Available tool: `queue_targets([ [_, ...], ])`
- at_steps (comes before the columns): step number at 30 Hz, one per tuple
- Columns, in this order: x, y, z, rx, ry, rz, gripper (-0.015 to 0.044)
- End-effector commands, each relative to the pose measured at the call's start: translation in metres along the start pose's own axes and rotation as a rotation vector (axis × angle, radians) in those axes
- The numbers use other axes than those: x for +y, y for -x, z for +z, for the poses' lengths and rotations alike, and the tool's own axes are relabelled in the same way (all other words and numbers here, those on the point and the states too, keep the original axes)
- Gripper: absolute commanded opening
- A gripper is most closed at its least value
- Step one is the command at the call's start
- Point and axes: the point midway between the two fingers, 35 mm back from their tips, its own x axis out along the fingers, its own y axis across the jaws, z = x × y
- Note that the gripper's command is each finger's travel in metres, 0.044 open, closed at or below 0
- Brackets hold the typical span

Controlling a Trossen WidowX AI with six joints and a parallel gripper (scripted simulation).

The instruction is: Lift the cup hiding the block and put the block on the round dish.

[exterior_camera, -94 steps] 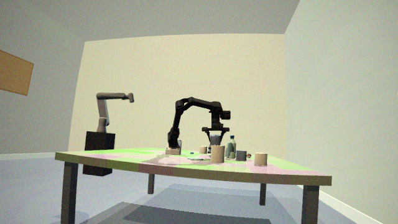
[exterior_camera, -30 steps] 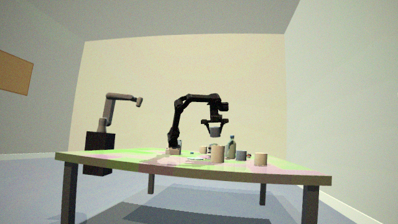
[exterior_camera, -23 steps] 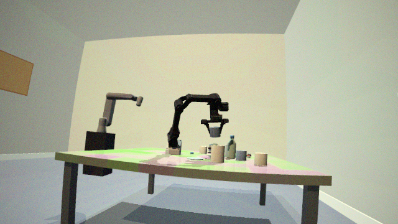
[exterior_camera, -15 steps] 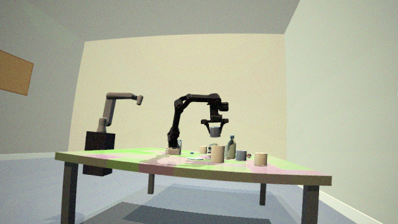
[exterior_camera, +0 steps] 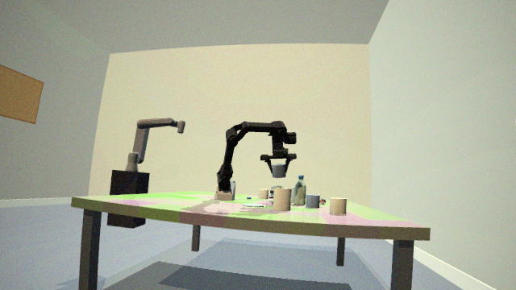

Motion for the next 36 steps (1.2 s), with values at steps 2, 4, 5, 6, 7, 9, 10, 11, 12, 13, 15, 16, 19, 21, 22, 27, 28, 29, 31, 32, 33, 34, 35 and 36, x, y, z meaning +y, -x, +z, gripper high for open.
queue_targets([
  [2, 0.001, 0.0, -0.001, 0.0, 0.002, 0.004, 0.0],
  [4, 0.0, 0.0, 0.001, 0.001, 0.002, 0.003, 0.0],
  [5, -0.001, -0.001, 0.003, 0.002, 0.002, 0.002, 0.0],
  [6, -0.003, -0.002, 0.005, 0.004, 0.002, 0.001, 0.0],
  [7, -0.005, -0.004, 0.008, 0.006, 0.003, 0.0, 0.0],
  [9, -0.011, -0.007, 0.016, 0.01, 0.004, -0.004, 0.0],
  [10, -0.014, -0.009, 0.02, 0.012, 0.004, -0.005, 0.0],
  [11, -0.017, -0.011, 0.024, 0.014, 0.004, -0.007, 0.0],
  [12, -0.02, -0.013, 0.028, 0.016, 0.005, -0.008, 0.0],
  [13, -0.024, -0.015, 0.032, 0.019, 0.003, -0.011, 0.0],
  [15, -0.031, -0.018, 0.04, 0.024, -0.001, -0.015, 0.0],
  [16, -0.035, -0.02, 0.044, 0.026, -0.003, -0.017, 0.0],
  [19, -0.047, -0.025, 0.055, 0.032, -0.008, -0.023, 0.0],
  [21, -0.055, -0.028, 0.062, 0.035, -0.012, -0.026, 0.0],
  [22, -0.059, -0.03, 0.066, 0.037, -0.014, -0.028, 0.0],
  [27, -0.081, -0.037, 0.081, 0.042, -0.024, -0.036, 0.0],
  [28, -0.085, -0.039, 0.084, 0.042, -0.026, -0.037, 0.0],
  [29, -0.09, -0.04, 0.086, 0.043, -0.028, -0.039, 0.0],
  [31, -0.099, -0.042, 0.091, 0.043, -0.032, -0.042, 0.0],
  [32, -0.103, -0.044, 0.094, 0.043, -0.034, -0.043, 0.0],
  [33, -0.108, -0.045, 0.096, 0.043, -0.035, -0.045, 0.0],
  [34, -0.112, -0.046, 0.098, 0.043, -0.037, -0.046, 0.0],
  [35, -0.117, -0.047, 0.1, 0.042, -0.039, -0.048, 0.0],
  [36, -0.121, -0.048, 0.102, 0.042, -0.041, -0.049, 0.0],
])
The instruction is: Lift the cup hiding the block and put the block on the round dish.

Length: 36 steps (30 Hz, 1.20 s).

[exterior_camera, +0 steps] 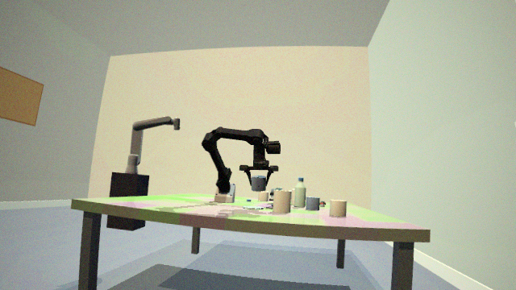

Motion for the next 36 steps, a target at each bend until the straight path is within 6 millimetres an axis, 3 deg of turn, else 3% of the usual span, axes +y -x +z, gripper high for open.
queue_targets([
  [1, -0.017, -0.002, 0.008, 0.003, -0.008, 0.008, 0.0],
  [13, -0.071, -0.014, 0.024, -0.016, -0.029, -0.012, 0.0],
  [25, -0.123, -0.021, 0.027, -0.054, -0.045, -0.04, 0.0],
  [36, -0.125, -0.039, 0.027, -0.053, -0.048, -0.042, 0.0],
])
